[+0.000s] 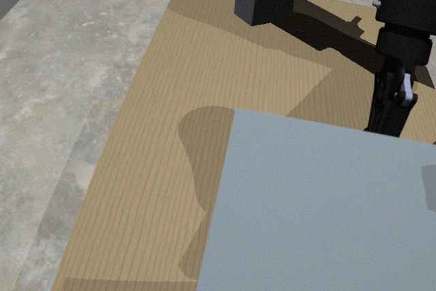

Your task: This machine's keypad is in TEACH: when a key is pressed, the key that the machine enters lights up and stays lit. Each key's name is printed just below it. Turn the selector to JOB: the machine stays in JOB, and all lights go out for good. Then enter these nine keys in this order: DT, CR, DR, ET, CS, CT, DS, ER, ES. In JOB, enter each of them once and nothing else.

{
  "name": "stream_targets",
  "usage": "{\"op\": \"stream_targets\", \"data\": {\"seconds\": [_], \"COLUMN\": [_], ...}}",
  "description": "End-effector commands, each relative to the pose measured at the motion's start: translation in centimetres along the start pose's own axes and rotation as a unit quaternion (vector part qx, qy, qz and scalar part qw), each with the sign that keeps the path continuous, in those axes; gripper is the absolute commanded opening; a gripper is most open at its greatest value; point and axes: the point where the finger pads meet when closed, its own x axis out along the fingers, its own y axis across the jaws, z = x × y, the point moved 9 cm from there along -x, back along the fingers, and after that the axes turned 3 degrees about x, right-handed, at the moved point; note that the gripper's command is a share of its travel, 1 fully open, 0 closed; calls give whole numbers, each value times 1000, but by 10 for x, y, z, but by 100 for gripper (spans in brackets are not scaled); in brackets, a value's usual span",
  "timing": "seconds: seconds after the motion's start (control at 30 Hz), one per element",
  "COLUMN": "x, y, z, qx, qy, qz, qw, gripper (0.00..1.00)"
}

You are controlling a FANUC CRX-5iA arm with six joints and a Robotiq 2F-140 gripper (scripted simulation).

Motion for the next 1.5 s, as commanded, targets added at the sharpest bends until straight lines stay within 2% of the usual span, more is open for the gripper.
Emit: {"op": "stream_targets", "data": {"seconds": [0.0, 0.33, 0.63, 0.93, 1.47], "x": [-3, -4, -4, -4, 14], "y": [0, 0, -2, -2, -2], "z": [0, -1, -30, -34, -34], "qx": [0, 0, 0, 0, 0], "qy": [0, 0, 0, 0, 0], "qz": [0, 0, 0, 0, 0], "qw": [1000, 1000, 1000, 1000, 1000], "gripper": [0, 0, 0, 0, 0]}}
